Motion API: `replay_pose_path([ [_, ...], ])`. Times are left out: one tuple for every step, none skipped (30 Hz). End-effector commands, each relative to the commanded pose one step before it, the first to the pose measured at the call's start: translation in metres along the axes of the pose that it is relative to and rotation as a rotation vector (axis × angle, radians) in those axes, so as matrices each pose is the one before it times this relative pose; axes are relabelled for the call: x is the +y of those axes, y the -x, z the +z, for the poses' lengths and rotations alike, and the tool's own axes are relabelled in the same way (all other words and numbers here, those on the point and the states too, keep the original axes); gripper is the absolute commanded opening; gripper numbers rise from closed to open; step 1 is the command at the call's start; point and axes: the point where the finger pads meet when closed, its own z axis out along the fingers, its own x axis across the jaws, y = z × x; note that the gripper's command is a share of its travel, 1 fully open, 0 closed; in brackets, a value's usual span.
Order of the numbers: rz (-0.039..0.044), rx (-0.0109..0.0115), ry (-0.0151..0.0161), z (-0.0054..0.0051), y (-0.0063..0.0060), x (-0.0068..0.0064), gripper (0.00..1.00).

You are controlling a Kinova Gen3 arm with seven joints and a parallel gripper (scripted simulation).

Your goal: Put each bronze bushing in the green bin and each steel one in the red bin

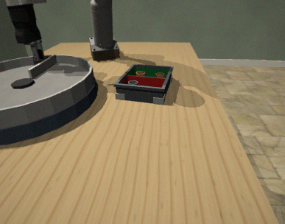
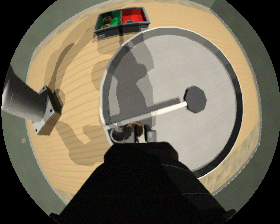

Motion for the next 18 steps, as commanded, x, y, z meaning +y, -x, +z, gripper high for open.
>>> replay_pose_path([
  [0.00091,0.00055,0.00059,-0.00019,-0.00008,0.00048,0.40],
  [-0.00053,0.00054,-0.00023,0.00122,-0.00018,-0.00021,0.40],
  [0.00003,-0.00003,0.00001,0.00136,0.00001,0.00001,0.40],
  [0.00003,-0.00003,0.00001,0.00136,0.00001,0.00001,0.40],
  [0.00003,-0.00003,0.00001,0.00136,0.00001,0.00001,0.40],
  [0.00003,-0.00003,0.00001,0.00136,0.00001,0.00001,0.40],
  [0.00000,0.00000,0.00000,0.00000,0.00000,0.00000,0.40],
  [0.00000,0.00000,0.00000,0.00000,0.00000,0.00000,0.40],
  [0.00000,0.00000,0.00000,0.00000,0.00000,0.00000,0.40],
  [0.00003,-0.00003,0.00001,0.00136,0.00001,0.00001,0.40],
  [0.00003,-0.00003,0.00001,0.00136,0.00001,0.00001,0.40],
  [0.00003,-0.00003,0.00001,0.00136,0.00001,0.00001,0.40],
  [0.00000,0.00000,0.00000,0.00000,0.00000,0.00000,0.40],
  [0.00000,0.00000,0.00000,0.00000,0.00000,0.00000,0.40],
  [0.00003,-0.00003,0.00001,0.00136,0.00001,0.00001,0.40],
  [0.00003,-0.00003,0.00001,0.00136,0.00001,0.00001,0.40],
  [0.00000,0.00000,0.00000,0.00000,0.00000,0.00000,0.40],
  [0.00000,0.00000,0.00000,0.00000,0.00000,0.00000,0.40],
])
